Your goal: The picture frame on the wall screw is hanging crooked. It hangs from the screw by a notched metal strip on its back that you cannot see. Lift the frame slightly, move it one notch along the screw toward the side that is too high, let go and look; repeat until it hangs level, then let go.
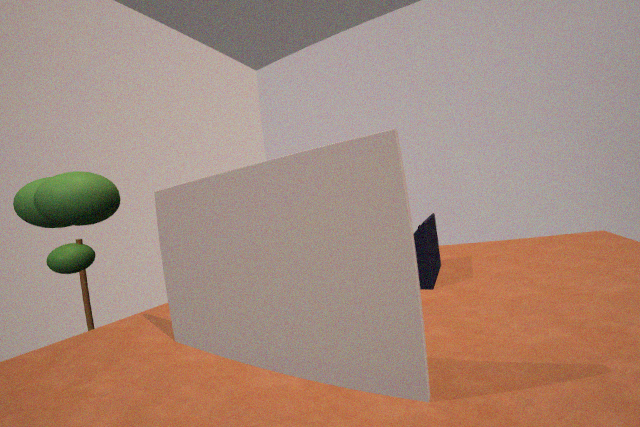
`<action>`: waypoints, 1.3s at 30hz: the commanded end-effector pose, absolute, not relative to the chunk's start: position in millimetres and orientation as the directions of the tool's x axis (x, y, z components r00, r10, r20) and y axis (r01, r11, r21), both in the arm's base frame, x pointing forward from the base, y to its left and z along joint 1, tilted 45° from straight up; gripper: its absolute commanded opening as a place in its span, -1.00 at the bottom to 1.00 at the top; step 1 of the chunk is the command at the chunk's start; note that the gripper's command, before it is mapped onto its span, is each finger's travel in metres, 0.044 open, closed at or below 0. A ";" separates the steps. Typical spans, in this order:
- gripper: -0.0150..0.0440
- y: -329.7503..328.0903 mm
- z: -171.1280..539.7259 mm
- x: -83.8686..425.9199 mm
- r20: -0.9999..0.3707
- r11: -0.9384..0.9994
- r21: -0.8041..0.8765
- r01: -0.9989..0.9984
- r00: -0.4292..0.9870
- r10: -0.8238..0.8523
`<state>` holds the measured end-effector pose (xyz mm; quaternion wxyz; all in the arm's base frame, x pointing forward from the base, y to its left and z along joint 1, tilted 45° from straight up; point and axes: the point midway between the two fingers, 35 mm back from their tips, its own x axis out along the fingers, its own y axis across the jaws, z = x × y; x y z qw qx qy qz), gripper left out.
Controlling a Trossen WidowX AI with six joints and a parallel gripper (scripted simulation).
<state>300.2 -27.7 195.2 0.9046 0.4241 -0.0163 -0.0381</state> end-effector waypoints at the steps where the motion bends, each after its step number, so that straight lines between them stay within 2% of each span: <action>1: 0.39 -26.2 185.3 273.3 -0.009 0.598 0.800 0.056 0.997 -0.081; 10: 0.39 -21.9 196.1 263.1 -0.016 0.565 0.823 0.061 0.996 -0.084; 22: 0.39 -11.4 222.2 188.9 -0.067 0.409 0.907 0.098 0.994 -0.089; 39: 0.39 -11.1 222.1 187.5 -0.067 0.417 0.903 0.101 0.993 -0.096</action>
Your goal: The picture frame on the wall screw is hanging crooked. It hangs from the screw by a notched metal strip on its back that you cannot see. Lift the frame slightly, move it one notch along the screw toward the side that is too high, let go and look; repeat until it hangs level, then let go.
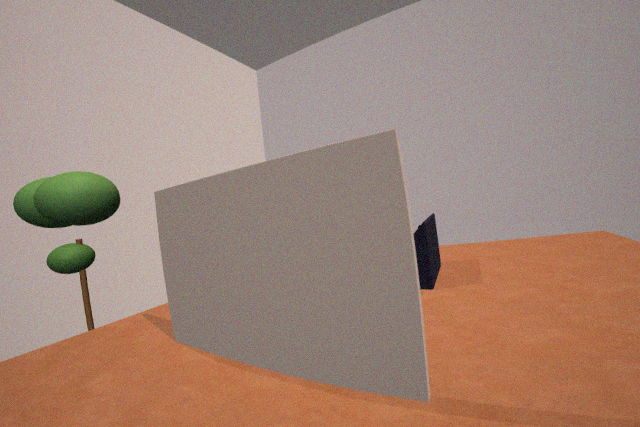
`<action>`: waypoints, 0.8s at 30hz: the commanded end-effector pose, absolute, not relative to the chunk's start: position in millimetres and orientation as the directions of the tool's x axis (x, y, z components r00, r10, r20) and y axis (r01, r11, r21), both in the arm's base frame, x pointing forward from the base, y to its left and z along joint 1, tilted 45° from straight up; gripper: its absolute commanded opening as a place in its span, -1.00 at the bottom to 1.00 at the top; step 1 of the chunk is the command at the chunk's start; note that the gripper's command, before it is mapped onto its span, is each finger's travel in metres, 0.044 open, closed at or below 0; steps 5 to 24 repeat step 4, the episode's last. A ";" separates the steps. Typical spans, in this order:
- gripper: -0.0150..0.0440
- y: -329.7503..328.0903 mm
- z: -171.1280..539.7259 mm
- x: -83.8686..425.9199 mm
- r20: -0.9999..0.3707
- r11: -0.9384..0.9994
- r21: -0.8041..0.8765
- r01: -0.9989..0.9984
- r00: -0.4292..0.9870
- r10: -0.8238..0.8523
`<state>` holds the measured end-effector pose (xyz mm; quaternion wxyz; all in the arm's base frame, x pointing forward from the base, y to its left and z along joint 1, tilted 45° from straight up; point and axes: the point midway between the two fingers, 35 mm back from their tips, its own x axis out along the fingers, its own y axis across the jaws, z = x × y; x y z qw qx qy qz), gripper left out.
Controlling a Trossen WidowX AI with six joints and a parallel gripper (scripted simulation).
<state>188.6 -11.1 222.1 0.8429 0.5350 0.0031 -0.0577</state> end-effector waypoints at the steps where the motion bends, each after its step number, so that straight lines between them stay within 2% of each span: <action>1: 0.39 -11.1 222.1 187.5 -0.067 0.417 0.903 0.101 0.993 -0.096; 24: 0.39 -11.1 222.1 187.5 -0.067 0.417 0.903 0.101 0.993 -0.096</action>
